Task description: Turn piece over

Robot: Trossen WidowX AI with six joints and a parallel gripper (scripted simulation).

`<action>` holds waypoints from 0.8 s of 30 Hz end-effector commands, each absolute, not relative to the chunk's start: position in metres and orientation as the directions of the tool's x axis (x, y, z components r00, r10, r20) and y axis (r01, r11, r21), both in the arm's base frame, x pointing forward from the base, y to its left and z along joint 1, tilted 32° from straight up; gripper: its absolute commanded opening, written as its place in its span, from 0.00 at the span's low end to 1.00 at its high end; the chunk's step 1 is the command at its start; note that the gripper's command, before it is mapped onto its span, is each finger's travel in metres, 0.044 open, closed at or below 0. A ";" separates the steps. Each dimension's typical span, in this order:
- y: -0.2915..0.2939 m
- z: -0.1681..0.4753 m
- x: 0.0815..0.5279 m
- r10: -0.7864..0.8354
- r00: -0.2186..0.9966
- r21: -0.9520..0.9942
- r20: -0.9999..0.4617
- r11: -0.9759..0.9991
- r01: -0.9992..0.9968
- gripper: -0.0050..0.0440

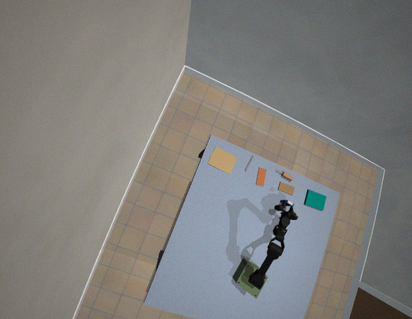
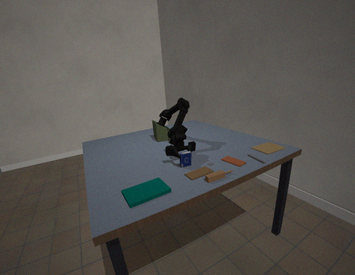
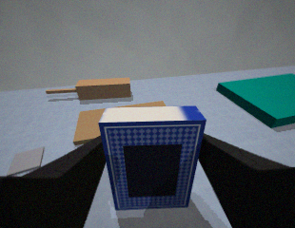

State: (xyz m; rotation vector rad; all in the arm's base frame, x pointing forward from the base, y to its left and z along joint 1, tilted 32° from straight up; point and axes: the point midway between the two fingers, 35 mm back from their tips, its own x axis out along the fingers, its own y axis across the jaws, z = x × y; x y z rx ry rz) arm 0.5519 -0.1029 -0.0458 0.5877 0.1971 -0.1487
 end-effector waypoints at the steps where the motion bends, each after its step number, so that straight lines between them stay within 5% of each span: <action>1: -0.100 -0.054 0.552 -0.080 0.968 0.534 -0.236 0.822 0.199 0.10; 24: -0.099 -0.049 0.544 -0.082 0.972 0.535 -0.221 0.823 0.191 0.10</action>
